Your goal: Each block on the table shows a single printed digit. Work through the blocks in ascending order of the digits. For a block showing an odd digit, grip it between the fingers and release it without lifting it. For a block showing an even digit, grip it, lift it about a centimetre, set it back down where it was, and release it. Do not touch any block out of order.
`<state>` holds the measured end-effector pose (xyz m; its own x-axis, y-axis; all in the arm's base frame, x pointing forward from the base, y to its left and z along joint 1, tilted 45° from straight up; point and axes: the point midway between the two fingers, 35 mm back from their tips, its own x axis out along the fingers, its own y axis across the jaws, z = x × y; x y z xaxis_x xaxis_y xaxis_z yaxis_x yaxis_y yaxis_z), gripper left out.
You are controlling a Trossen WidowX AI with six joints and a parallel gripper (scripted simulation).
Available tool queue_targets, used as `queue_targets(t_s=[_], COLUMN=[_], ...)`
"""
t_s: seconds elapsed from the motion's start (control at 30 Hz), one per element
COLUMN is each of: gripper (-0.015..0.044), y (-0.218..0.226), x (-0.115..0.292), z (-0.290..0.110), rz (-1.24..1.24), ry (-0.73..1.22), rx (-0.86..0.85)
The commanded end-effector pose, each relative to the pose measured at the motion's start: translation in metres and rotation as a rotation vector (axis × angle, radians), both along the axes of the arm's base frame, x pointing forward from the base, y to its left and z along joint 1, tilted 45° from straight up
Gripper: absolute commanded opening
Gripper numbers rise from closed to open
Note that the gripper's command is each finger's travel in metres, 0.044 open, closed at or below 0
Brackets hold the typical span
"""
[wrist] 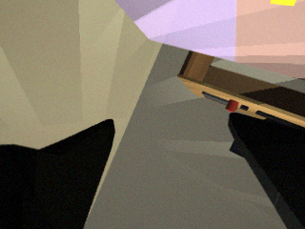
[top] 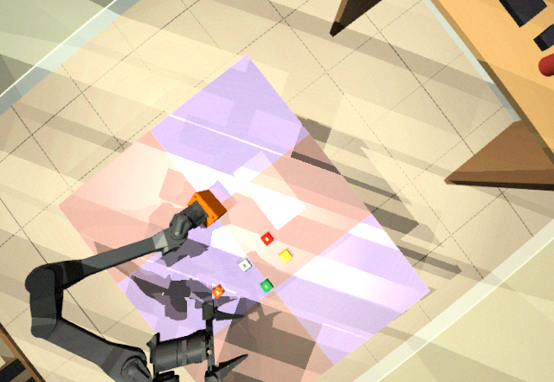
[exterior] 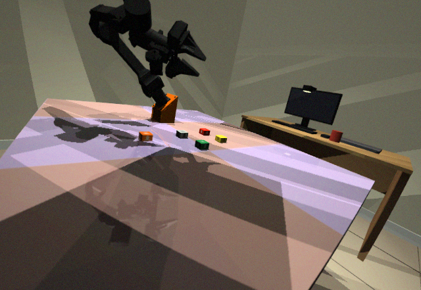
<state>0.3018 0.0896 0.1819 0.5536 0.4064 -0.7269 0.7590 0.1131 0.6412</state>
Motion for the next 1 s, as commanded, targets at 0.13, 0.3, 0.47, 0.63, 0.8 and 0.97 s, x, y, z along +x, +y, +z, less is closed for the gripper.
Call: queue_targets(t_s=[0.13,0.3,0.47,0.63,0.8,0.97], gripper=[0.04,0.04,0.04,0.04,0.04,0.04], y=[-0.111,-0.128,-0.129,-0.129,-0.129,-0.129], x=[-0.033,-0.037,-0.037,-0.037,-0.037,-0.037], z=[-0.019,-0.002,0.0,0.0,0.0,0.0], rz=[0.821,1.144,1.163,1.163,1.163,1.163], ry=[0.468,0.627,0.638,0.638,0.638,0.638], rx=[-1.307,-1.502,-1.513,-1.513,-1.513,-1.513])
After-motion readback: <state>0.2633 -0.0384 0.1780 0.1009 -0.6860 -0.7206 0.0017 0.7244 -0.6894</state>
